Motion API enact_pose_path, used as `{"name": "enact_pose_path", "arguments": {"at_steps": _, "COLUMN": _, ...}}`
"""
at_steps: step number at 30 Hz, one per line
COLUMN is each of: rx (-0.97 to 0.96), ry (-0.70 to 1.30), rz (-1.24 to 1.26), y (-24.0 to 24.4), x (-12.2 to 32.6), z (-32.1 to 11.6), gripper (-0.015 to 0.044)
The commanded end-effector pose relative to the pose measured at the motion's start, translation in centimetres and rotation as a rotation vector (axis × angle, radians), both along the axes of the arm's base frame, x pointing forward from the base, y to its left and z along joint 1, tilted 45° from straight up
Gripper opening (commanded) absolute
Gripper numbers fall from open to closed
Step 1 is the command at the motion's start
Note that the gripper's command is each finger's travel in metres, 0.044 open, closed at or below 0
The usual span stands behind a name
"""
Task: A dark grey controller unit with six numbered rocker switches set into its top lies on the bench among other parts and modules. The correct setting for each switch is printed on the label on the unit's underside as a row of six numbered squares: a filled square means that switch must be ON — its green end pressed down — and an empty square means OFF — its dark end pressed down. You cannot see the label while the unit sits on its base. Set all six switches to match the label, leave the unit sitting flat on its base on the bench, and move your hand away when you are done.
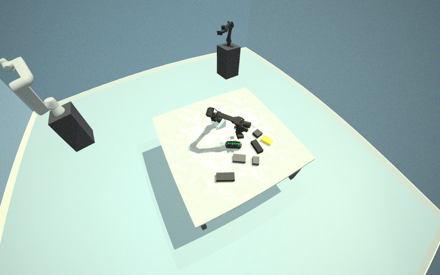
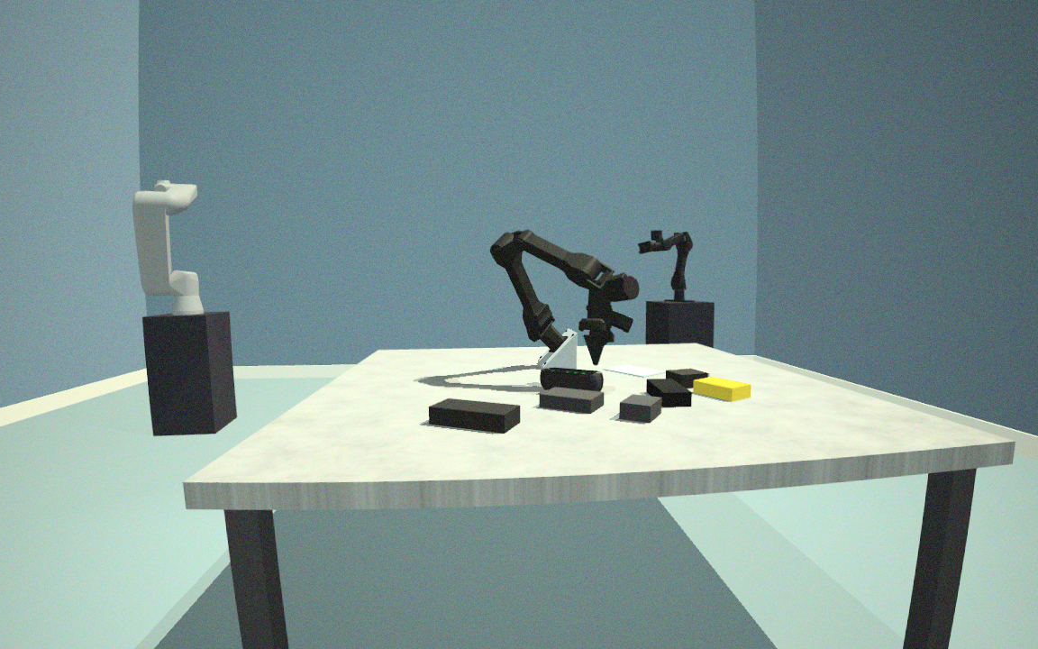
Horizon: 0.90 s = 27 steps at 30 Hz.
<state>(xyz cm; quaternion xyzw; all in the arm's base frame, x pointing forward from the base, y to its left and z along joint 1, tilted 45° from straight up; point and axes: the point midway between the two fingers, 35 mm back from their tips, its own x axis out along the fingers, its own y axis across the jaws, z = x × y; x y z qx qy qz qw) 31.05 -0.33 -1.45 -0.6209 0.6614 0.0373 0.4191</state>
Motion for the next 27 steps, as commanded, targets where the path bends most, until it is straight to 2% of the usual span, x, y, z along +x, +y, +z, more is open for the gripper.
{"name": "enact_pose_path", "arguments": {"at_steps": 1, "rx": 0.046, "ry": 0.010, "rz": -0.090, "y": -1.8, "x": 0.1, "z": 2.9, "gripper": 0.0000}}
{"name": "enact_pose_path", "arguments": {"at_steps": 5, "rx": 0.132, "ry": 0.043, "rz": -0.249, "y": -5.0, "x": -1.3, "z": 8.4, "gripper": 0.0000}}
{"name": "enact_pose_path", "arguments": {"at_steps": 7, "rx": 0.146, "ry": 0.047, "rz": -0.275, "y": -5.5, "x": -1.7, "z": 9.4, "gripper": 0.0000}}
{"name": "enact_pose_path", "arguments": {"at_steps": 27, "rx": 0.147, "ry": 0.047, "rz": -0.274, "y": -7.0, "x": -1.8, "z": 7.8, "gripper": 0.0000}}
